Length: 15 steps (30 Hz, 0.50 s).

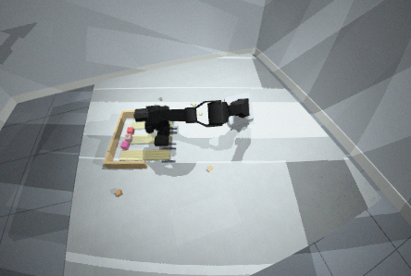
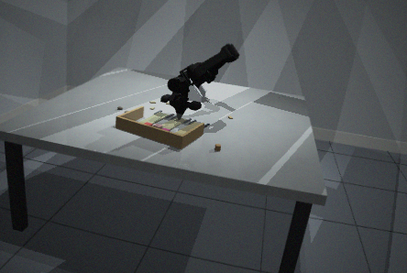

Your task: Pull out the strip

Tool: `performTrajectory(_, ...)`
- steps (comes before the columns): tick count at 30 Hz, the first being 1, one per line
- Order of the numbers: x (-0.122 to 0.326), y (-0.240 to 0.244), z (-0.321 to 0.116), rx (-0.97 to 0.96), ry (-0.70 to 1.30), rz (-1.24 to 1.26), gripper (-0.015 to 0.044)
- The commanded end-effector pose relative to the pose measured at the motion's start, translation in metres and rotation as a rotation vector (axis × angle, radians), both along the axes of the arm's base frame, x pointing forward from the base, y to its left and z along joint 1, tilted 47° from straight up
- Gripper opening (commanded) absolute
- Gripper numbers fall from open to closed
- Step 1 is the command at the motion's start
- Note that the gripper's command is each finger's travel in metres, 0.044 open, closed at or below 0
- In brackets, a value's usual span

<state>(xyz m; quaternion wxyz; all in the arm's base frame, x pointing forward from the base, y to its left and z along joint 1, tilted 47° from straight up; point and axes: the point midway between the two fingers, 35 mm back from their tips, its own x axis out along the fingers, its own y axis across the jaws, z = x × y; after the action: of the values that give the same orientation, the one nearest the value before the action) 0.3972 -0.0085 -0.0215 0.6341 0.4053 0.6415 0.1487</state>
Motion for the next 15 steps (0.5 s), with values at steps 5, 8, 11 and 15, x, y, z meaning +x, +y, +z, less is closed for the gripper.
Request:
performTrajectory(5,-0.016,0.010,-0.002,0.008,0.017,0.010,0.0000)
performTrajectory(8,-0.020,0.012,-0.001,0.008,0.017,0.010,0.0000)
performTrajectory(11,-0.025,0.013,-0.001,0.008,0.018,0.010,0.0000)
performTrajectory(15,-0.030,0.015,0.000,0.009,0.018,0.010,0.0000)
